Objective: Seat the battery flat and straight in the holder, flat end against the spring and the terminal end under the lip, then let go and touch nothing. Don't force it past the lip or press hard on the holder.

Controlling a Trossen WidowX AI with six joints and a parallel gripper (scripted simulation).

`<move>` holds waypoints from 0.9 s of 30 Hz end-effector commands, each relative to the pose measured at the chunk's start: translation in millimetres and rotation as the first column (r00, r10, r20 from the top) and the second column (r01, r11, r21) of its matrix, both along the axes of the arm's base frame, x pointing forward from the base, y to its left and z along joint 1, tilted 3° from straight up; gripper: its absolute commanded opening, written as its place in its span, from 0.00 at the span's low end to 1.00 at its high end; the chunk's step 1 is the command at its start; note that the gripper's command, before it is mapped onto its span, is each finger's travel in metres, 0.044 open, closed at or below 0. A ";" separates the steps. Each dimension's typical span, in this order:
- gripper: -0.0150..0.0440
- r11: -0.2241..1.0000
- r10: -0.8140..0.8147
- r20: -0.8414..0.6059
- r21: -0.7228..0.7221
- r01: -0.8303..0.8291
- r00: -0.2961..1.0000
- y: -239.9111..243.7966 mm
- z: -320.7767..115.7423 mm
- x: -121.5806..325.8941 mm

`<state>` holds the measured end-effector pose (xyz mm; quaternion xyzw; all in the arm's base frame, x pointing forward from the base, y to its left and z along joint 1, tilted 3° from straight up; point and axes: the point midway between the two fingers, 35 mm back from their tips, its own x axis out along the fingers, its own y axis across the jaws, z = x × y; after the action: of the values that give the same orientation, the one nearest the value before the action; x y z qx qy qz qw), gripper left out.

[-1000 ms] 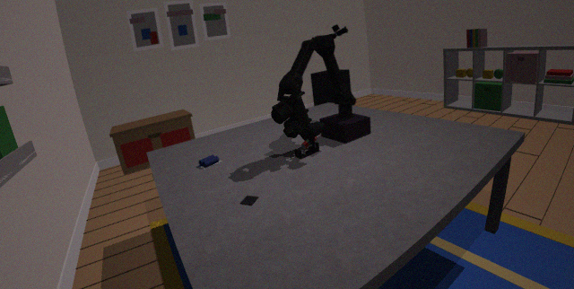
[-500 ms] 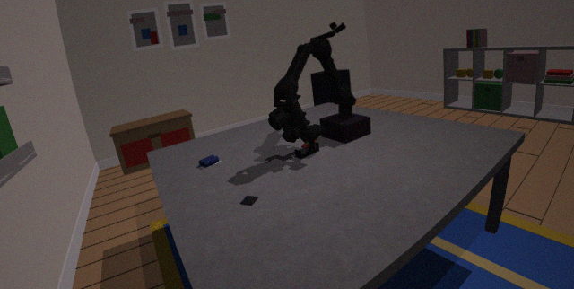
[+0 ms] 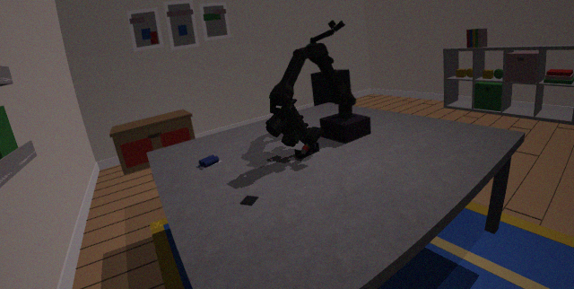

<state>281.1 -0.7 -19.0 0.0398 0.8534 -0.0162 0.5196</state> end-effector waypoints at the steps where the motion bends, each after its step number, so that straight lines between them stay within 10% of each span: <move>1: 0.40 1.000 0.004 -0.023 0.010 -0.004 1.000 0.8 -1.2 1.3; 27: 0.40 1.000 0.008 -0.025 0.001 -0.008 1.000 -0.1 -3.7 16.0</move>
<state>290.6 -0.1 -22.0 0.0382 0.8639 -0.0151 0.5019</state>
